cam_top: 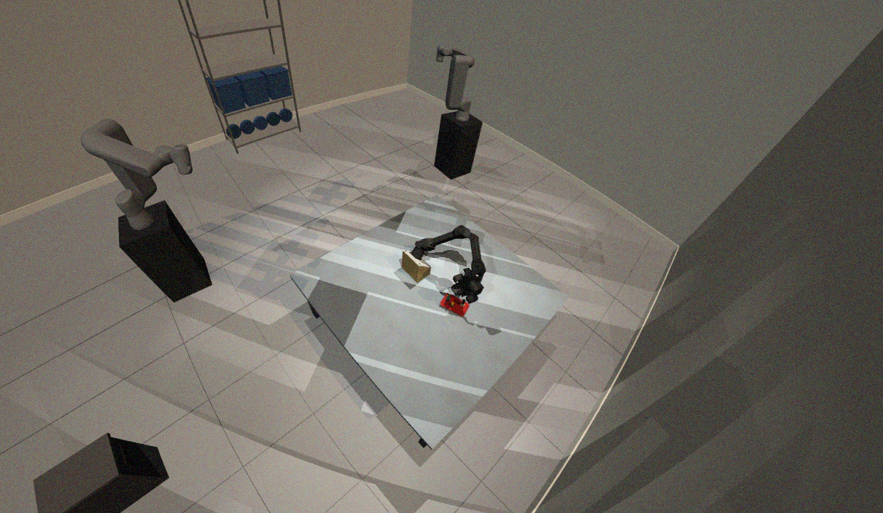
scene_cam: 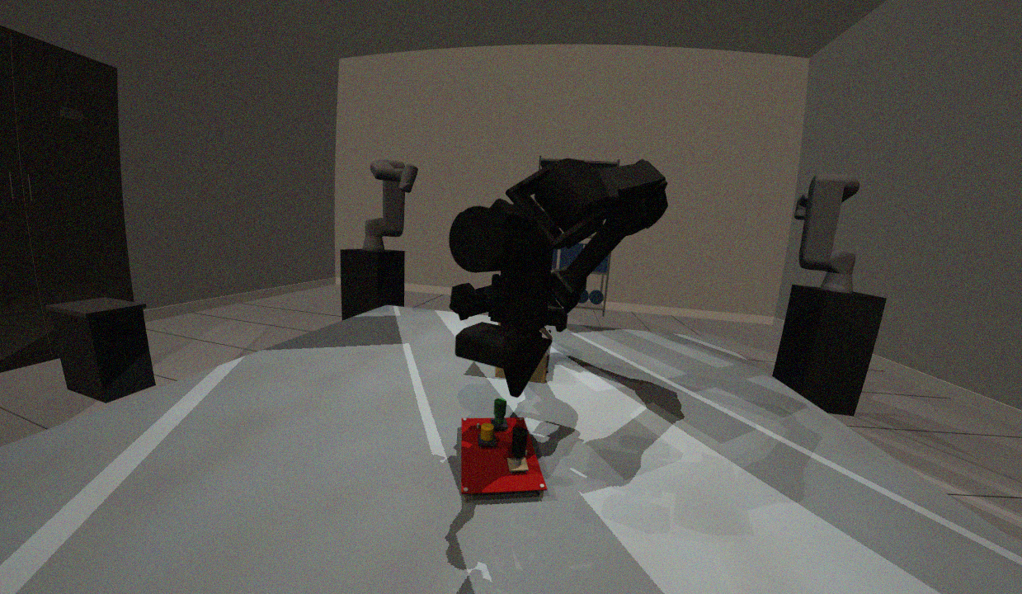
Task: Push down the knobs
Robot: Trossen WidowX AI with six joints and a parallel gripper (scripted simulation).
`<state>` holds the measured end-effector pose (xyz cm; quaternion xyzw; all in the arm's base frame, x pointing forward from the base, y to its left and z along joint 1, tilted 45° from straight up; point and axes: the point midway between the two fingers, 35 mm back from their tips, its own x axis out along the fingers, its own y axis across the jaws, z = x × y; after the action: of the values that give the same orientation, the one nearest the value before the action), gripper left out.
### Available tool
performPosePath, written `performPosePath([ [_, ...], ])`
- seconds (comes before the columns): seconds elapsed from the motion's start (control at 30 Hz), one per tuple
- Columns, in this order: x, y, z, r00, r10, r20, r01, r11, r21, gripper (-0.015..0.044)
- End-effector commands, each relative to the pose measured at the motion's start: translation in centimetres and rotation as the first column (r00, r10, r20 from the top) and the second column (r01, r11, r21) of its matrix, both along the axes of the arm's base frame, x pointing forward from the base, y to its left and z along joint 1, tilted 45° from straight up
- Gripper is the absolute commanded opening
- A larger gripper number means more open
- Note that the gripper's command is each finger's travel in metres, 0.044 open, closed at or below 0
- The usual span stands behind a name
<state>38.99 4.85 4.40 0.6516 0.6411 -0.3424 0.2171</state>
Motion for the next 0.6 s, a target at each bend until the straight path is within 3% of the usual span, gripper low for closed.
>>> performPosePath([
  [0.0,0.5,0.3,0.4,0.991,-0.096,-0.096,0.096,0.995,-0.006,0.0000],
  [0.27,1.3,0.6,1.1,0.926,-0.267,-0.266,0.263,0.963,-0.051,0.0000],
  [0.57,1.1,2.0,-0.3,0.924,-0.271,-0.270,0.267,0.962,-0.051,0.0000],
])
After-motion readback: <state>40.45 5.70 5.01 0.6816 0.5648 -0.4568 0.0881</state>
